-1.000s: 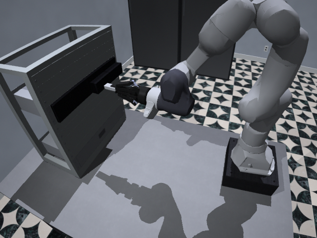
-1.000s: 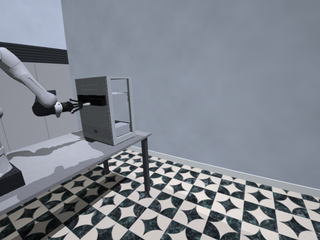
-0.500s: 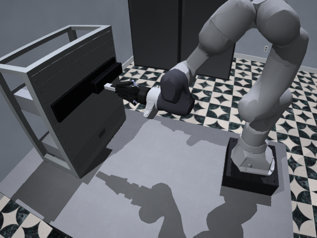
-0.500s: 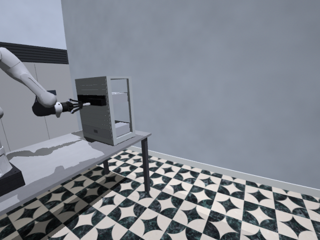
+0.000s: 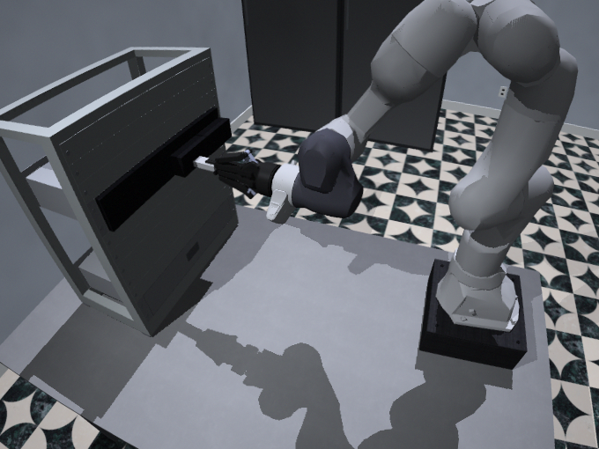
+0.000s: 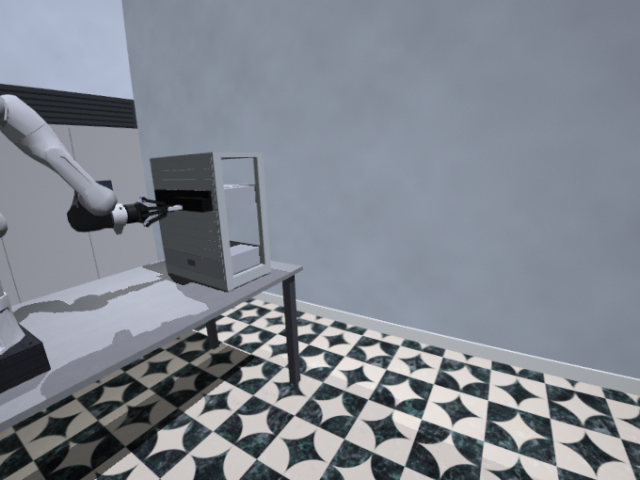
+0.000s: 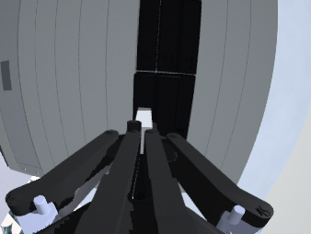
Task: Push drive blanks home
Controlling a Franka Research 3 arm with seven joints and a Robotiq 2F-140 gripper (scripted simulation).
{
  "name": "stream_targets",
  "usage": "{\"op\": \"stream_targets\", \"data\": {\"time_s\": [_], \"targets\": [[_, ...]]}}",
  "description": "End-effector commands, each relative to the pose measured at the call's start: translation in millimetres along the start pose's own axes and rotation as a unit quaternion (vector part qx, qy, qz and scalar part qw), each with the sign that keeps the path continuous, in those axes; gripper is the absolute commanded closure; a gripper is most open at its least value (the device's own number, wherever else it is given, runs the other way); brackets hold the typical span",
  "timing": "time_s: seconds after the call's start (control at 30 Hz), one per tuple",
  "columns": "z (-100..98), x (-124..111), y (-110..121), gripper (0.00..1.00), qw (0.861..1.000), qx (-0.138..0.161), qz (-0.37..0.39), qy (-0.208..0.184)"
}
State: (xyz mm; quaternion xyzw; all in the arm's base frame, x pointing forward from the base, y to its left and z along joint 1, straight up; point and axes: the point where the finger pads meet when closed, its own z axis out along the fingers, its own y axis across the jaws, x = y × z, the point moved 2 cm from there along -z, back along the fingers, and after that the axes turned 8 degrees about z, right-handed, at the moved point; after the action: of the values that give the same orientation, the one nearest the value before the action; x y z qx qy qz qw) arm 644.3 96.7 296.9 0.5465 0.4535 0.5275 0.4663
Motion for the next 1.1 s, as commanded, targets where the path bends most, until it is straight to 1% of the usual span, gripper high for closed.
{"op": "stream_targets", "data": {"time_s": [0.0, 0.13, 0.33, 0.73, 0.93, 1.07], "targets": [[1.2, -2.2, -0.1, 1.0, 0.999, 0.0, -0.007, 0.041], [2.4, -2.2, -0.2, 1.0, 0.999, 0.0, -0.007, 0.041], [10.7, -1.7, -0.9, 1.0, 0.999, 0.0, -0.007, 0.041], [11.6, -1.7, -1.0, 1.0, 0.999, 0.0, -0.007, 0.041], [19.8, -1.2, -1.7, 1.0, 0.999, 0.0, -0.007, 0.041], [21.0, -1.1, -1.8, 1.0, 0.999, 0.0, -0.007, 0.041]]}}
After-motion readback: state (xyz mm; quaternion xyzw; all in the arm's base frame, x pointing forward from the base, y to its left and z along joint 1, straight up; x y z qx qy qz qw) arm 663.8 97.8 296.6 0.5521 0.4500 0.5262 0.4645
